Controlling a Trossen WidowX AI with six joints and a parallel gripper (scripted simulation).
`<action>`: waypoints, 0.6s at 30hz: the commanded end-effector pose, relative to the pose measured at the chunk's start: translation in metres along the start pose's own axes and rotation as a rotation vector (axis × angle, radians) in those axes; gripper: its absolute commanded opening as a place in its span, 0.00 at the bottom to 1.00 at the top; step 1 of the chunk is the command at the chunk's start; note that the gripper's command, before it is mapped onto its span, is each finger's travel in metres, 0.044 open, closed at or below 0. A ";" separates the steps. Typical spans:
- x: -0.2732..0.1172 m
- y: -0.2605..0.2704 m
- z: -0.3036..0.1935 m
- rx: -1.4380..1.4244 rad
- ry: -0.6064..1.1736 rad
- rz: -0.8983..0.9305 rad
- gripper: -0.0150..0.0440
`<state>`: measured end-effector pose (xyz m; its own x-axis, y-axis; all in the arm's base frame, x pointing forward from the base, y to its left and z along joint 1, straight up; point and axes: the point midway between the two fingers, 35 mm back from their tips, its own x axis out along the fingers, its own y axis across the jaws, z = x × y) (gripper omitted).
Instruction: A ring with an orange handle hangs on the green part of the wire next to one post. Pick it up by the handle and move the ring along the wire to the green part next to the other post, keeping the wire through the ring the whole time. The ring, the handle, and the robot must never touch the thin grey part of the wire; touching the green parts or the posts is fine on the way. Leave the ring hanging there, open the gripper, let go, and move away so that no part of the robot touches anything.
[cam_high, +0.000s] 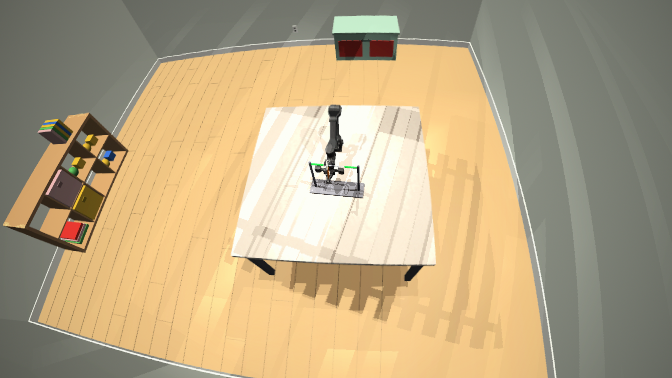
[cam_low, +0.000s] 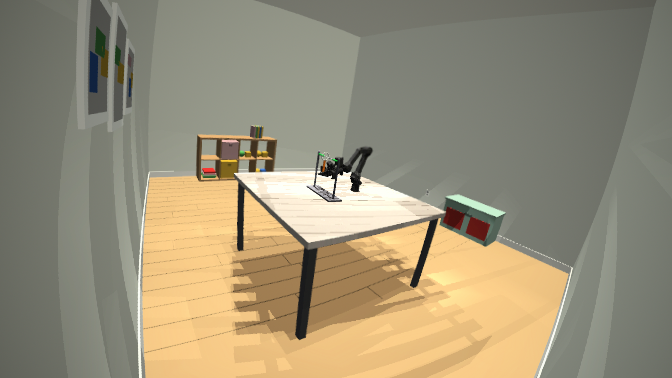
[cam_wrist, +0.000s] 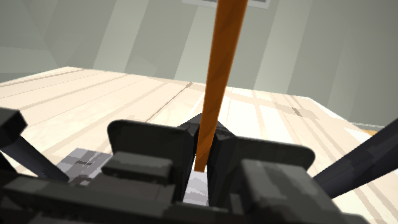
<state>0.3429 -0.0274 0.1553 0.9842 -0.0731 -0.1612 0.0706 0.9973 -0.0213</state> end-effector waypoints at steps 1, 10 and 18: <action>0.000 0.003 0.000 -0.012 0.000 -0.003 0.00; 0.000 0.009 0.000 -0.030 0.001 0.000 0.00; 0.000 0.017 -0.001 -0.029 0.001 0.001 0.00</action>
<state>0.3439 -0.0130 0.1538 0.9839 -0.0678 -0.1655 0.0605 0.9970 -0.0492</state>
